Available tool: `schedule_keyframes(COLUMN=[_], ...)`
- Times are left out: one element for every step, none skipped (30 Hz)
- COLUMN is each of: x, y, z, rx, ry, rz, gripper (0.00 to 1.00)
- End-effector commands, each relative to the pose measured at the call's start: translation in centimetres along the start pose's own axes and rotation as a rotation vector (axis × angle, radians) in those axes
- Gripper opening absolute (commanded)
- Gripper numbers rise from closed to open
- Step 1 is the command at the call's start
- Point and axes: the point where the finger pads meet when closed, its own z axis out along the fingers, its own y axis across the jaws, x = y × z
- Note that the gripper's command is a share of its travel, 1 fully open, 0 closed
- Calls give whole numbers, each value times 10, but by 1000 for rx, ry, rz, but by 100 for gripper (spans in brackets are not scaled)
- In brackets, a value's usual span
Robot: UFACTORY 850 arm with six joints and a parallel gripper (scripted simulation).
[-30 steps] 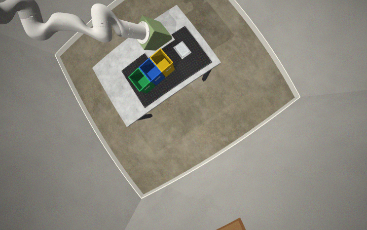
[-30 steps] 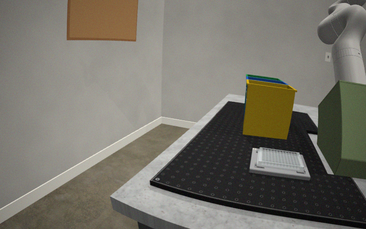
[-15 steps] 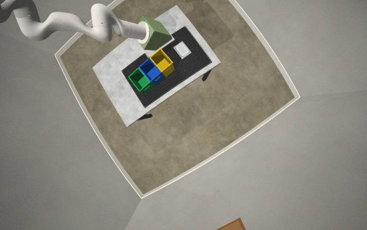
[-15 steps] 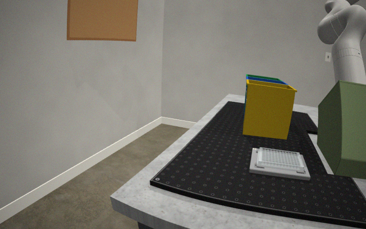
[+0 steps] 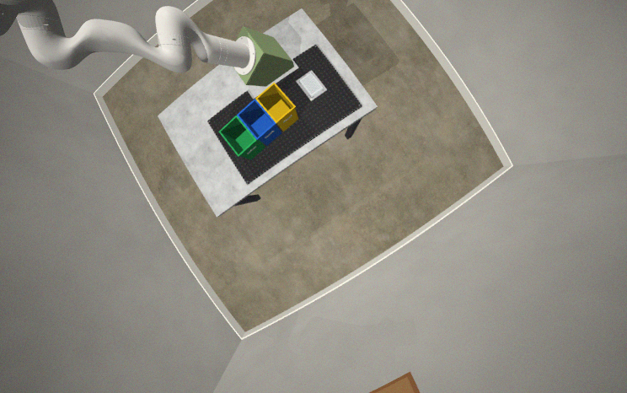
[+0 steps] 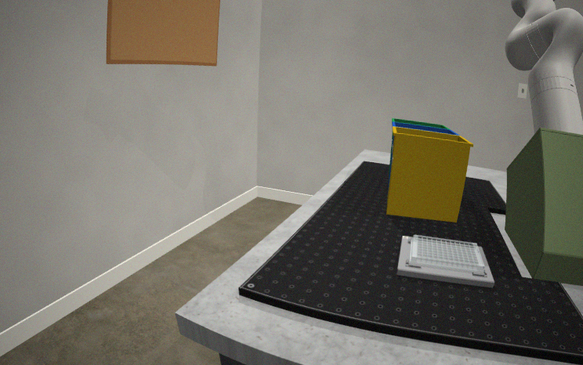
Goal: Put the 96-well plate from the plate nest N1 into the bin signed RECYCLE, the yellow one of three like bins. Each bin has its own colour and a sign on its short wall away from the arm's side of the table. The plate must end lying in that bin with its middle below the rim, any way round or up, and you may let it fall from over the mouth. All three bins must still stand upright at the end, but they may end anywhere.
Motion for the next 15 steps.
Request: schedule_keyframes(x=[5,7,8,10,13,15,17,19,19,19,23,27,31,33,33], y=[-6,-9,-11,-15,-18,-21,-24,-27,-29,-29,-33,-37,-41,-46,-46], z=[10,14,17,20,24,27,31,34,37,37,41,44,48,52,52], rx=[16,16,16,23,31,38,43,43,43,43,50,56,64,67,67], ry=[17,17,17,26,34,42,47,48,49,49,58,66,75,81,81], rz=[-73,-73,-73,-104,-135,-167,-186,-186,-186,-186,-217,-248,-279,-299,-299], gripper=[100,100,100,100,100,100,100,100,100,100,100,100,100,100,100])
